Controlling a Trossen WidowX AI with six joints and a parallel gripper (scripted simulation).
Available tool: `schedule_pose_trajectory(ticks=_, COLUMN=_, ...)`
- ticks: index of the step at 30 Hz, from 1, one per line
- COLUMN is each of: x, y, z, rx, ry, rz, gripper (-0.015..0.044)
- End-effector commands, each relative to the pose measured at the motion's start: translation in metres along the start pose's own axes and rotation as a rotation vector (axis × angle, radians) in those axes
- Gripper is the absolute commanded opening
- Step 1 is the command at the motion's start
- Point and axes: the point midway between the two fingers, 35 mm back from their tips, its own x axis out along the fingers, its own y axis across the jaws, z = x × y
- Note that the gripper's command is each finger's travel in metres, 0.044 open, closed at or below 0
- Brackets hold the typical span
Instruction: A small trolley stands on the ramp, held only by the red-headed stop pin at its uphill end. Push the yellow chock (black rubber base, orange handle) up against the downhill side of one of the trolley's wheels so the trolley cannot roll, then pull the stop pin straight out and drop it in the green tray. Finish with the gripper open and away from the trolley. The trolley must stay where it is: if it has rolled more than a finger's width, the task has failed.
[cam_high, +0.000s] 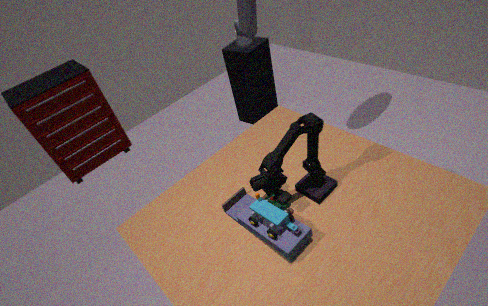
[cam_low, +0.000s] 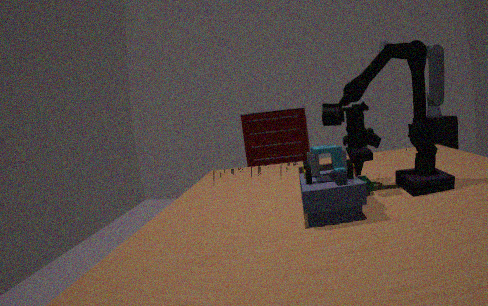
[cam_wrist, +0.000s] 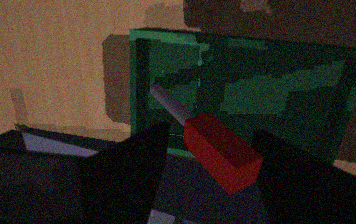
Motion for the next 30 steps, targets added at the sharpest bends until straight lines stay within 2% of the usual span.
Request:
schedule_pose_trajectory(ticks=1, x=0.002, y=-0.002, z=0.001, rx=0.003, ry=-0.004, rz=0.005, gripper=0.0190)
schedule_pose_trajectory(ticks=30, x=0.010, y=-0.019, z=0.000, rx=0.003, ry=-0.004, rz=0.003, gripper=0.0190)
